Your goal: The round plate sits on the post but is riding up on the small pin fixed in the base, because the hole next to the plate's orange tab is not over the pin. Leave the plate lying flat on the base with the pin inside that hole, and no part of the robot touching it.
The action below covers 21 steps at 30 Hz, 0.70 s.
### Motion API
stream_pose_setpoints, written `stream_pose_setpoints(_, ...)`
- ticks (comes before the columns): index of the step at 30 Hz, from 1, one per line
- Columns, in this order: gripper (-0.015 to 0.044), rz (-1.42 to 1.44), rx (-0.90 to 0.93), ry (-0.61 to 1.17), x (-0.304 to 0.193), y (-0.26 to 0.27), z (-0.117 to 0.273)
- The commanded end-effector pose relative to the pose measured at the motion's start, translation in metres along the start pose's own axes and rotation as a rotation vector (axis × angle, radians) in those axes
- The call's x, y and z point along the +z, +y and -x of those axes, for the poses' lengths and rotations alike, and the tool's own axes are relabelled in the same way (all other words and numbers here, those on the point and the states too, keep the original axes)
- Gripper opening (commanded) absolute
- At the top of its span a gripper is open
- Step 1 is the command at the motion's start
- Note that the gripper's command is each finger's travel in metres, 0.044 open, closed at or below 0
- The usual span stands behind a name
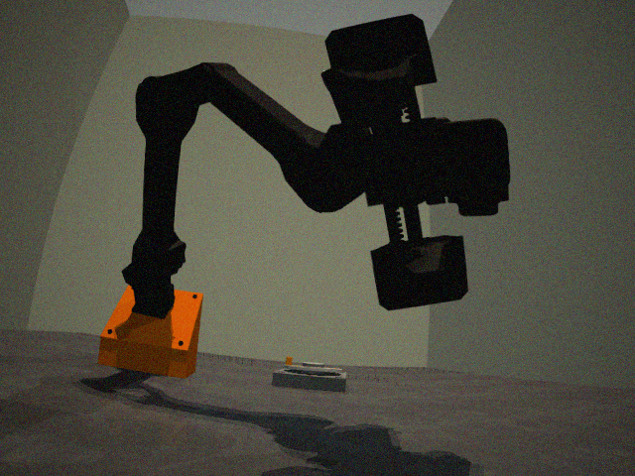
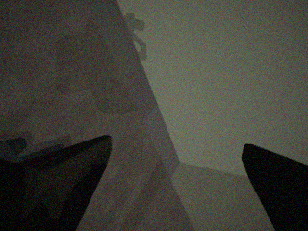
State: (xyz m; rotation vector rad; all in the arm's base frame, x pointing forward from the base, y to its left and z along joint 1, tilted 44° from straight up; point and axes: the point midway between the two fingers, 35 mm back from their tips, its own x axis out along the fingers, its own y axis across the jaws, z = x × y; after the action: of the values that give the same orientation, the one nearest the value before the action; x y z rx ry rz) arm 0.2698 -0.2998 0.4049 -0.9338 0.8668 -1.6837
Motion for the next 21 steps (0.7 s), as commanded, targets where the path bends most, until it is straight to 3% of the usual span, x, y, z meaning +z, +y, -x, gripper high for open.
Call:
stream_pose_setpoints(1,0.0374,0.0,0.008,-0.011,0.003,0.004,0.002)
stream_pose_setpoints(5,0.0269,-0.006,0.161,-0.183,0.037,0.065,0.051)
stream_pose_setpoints(9,0.0164,-0.006,0.257,-0.263,0.049,0.098,0.082)
stream_pose_setpoints(15,0.0006,0.01,0.491,-0.397,0.054,0.167,0.162)
stream_pose_setpoints(21,0.0,0.051,0.707,-0.456,0.034,0.218,0.236)
